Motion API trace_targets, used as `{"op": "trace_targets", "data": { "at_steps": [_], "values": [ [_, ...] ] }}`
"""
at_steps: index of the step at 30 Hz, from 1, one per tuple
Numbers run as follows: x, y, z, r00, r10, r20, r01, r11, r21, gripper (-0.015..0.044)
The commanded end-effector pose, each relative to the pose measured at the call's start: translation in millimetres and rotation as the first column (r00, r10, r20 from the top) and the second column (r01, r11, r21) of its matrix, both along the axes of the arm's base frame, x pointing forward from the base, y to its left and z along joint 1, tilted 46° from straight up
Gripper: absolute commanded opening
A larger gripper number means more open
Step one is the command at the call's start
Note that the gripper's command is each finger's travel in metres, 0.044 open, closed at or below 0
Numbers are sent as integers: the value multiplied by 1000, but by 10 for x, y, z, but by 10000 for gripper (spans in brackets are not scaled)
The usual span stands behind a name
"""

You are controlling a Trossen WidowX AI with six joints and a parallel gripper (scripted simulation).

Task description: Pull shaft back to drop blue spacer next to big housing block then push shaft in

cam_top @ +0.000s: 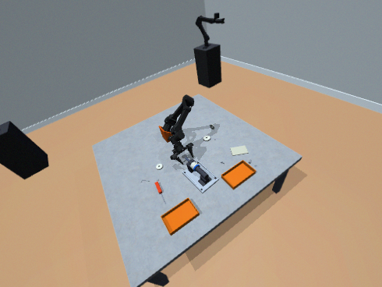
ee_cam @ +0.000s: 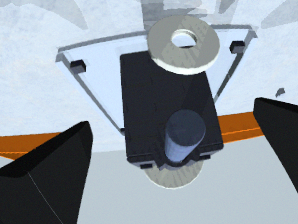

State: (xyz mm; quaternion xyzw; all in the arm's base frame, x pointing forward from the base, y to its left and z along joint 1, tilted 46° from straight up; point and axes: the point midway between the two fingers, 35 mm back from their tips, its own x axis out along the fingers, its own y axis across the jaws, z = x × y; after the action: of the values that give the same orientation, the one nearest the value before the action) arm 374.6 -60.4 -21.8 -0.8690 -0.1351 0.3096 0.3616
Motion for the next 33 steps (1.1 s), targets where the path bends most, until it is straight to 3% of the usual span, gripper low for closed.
{"op": "trace_targets", "data": {
  "at_steps": [1, 33],
  "values": [
    [12, -9, 5, 1000, -4, 2, 4, 1000, -2, 440],
    [99, 41, -42, 1000, -4, 2, 4, 1000, -1, 440]
  ]
}}
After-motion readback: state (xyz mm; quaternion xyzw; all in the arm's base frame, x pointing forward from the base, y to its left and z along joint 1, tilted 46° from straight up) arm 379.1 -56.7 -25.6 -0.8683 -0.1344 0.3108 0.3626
